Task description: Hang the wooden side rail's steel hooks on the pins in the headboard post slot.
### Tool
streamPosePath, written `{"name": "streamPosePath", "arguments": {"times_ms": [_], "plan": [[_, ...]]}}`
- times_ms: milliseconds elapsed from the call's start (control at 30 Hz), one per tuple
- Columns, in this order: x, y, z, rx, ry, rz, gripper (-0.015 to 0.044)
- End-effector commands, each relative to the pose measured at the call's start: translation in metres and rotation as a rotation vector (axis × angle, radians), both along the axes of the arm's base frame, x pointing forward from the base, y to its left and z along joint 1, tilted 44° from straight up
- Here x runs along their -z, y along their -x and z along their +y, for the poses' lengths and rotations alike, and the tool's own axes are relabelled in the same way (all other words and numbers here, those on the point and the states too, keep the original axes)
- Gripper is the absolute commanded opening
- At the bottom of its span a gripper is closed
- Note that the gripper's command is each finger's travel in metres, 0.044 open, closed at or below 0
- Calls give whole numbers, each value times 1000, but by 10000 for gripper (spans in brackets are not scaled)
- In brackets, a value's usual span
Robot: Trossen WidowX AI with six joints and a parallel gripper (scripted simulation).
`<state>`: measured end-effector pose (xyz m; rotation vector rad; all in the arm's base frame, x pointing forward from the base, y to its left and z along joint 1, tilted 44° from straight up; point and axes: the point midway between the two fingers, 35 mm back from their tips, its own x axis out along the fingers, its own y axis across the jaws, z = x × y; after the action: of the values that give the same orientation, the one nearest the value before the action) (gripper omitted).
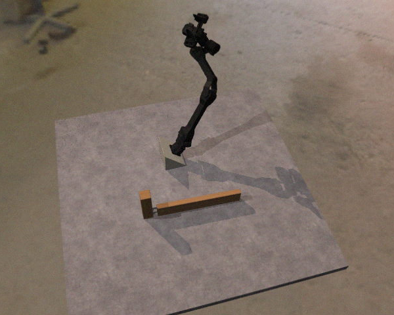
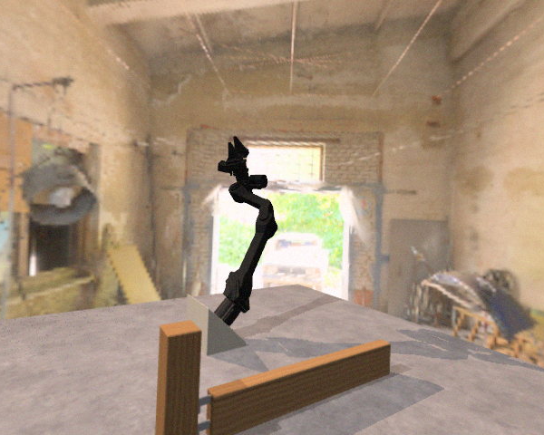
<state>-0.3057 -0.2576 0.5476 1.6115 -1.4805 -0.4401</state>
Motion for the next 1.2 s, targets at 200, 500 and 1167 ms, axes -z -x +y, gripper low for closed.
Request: {"name": "streamPosePath", "arguments": {"times_ms": [200,500,1167], "plan": [[31,-1,-42,-118,-71,-229,440],[94,-21,-114,-302,-240,-595,440],[262,-154,-229,-574,-817,-1323,440]]}}
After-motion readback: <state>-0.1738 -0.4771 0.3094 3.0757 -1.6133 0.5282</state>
